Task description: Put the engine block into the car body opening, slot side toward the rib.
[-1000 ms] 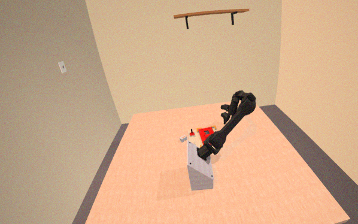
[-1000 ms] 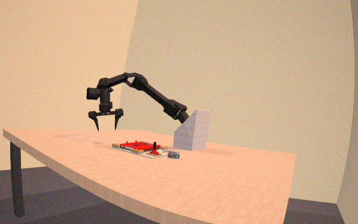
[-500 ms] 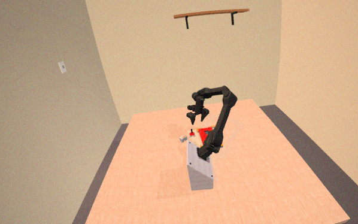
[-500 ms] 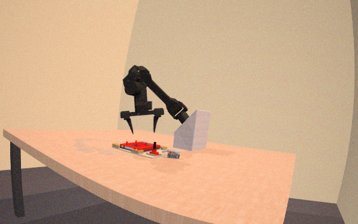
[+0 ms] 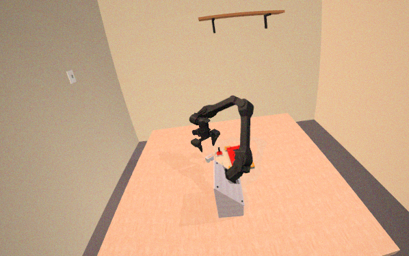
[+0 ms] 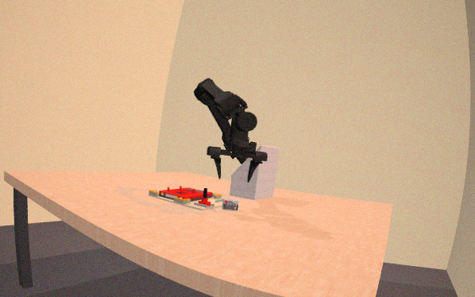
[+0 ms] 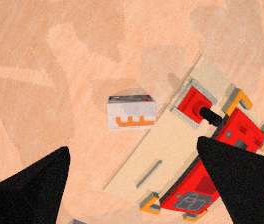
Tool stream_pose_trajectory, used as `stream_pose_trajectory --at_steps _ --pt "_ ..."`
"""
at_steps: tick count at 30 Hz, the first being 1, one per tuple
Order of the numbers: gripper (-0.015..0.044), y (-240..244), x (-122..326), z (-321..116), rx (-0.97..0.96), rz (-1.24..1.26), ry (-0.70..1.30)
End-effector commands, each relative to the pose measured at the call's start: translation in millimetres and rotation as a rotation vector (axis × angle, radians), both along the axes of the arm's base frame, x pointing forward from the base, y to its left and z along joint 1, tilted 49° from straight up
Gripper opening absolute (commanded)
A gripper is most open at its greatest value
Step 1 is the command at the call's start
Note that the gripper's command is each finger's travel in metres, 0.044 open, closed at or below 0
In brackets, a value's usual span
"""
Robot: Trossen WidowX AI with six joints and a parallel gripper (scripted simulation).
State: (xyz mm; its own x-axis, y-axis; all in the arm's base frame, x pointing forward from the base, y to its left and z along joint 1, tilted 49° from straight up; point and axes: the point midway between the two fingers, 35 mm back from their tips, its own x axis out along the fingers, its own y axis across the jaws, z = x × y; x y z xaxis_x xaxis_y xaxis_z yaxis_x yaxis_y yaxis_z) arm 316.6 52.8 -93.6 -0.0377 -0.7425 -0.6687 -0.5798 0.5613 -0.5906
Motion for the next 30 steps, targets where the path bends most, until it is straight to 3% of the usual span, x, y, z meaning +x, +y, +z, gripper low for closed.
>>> stream_pose_trajectory --at_steps 1,30 --pt "0.0440 -8.5 -0.6 -6.3 -0.008 -0.007 -0.014" --pt "0.0440 -54.6 -2.0 -45.3 -0.010 -0.007 -0.014"
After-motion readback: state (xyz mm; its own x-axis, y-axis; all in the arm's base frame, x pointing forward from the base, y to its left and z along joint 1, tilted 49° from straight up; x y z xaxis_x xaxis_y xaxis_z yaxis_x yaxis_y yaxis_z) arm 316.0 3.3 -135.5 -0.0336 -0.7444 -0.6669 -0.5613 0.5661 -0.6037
